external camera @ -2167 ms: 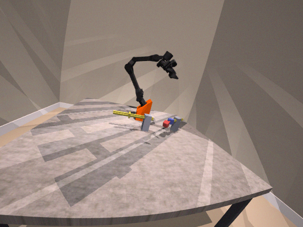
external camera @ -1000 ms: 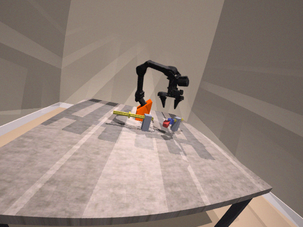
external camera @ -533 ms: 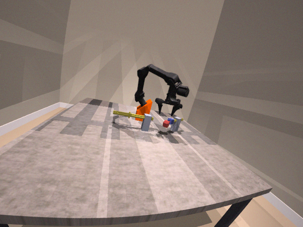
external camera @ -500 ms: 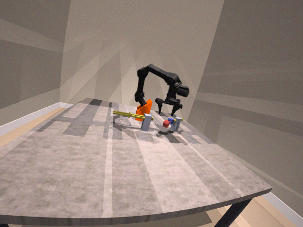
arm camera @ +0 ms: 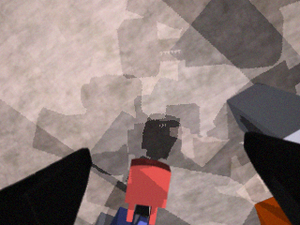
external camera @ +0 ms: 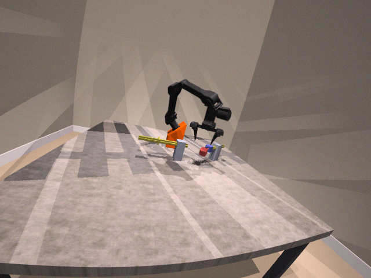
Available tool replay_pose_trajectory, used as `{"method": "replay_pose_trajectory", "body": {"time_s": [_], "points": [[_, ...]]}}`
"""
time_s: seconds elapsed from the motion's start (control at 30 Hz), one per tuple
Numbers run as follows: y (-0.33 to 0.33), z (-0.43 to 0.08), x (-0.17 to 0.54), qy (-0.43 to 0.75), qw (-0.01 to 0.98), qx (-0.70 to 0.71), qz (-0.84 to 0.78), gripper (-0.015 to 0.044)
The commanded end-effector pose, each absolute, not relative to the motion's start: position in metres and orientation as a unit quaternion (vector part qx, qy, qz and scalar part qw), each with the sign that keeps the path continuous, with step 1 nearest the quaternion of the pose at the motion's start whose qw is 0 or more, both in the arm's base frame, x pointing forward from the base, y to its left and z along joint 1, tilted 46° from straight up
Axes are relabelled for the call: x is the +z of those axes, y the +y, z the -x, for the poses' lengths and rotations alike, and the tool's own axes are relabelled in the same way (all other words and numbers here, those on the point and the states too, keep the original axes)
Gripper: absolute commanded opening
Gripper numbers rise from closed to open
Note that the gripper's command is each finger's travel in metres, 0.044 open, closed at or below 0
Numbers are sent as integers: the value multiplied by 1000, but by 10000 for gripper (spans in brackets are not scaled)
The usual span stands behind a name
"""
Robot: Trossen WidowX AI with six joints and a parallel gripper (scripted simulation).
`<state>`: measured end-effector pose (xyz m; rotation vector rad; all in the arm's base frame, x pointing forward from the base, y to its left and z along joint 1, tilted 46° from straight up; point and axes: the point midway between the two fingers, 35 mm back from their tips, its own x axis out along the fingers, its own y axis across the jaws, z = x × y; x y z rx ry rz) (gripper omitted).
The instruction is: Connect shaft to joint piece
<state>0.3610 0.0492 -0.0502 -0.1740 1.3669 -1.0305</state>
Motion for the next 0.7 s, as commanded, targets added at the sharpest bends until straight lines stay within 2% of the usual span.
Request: {"method": "replay_pose_trajectory", "body": {"time_s": [0.0,0.4,0.67], "points": [[44,-358,-54,569,653,-499,33,440],[40,-358,-58,534,653,-537,-12,440],[9,-353,-91,533,654,-537,-12,440]]}}
